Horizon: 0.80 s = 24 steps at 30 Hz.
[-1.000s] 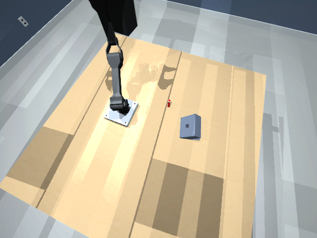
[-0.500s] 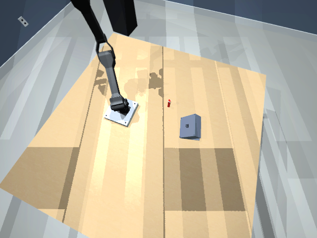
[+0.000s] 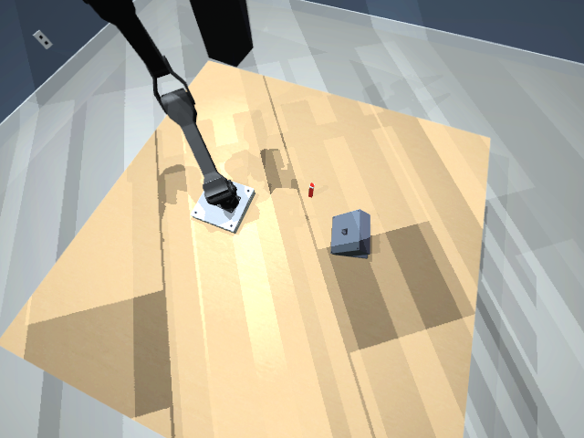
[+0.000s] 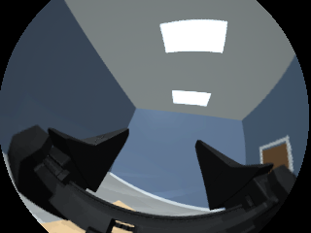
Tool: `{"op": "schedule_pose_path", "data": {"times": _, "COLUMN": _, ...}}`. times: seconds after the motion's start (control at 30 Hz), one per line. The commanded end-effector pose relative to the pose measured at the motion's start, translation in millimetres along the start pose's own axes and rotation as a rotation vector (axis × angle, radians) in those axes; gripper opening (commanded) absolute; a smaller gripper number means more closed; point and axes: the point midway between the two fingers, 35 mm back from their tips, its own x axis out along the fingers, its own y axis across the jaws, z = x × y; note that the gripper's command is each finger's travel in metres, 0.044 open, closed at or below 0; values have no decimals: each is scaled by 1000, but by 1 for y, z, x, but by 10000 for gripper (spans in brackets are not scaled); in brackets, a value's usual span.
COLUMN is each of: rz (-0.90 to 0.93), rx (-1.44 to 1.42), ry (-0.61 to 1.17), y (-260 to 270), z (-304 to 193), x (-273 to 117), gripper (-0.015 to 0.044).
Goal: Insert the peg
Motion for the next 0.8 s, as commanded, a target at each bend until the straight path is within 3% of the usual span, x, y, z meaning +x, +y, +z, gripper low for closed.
{"op": "schedule_pose_path", "data": {"times": 0.0, "rz": -46, "rx": 82, "ry": 20, "y": -37, "z": -8, "x": 7, "gripper": 440}}
{"op": "schedule_pose_path", "data": {"times": 0.3, "rz": -128, "rx": 228, "ry": 50, "y": -95, "z": -33, "x": 11, "gripper": 440}}
{"op": "schedule_pose_path", "data": {"times": 0.77, "rz": -235, "rx": 495, "ry": 227, "y": -172, "z": -114, "x": 32, "gripper": 440}}
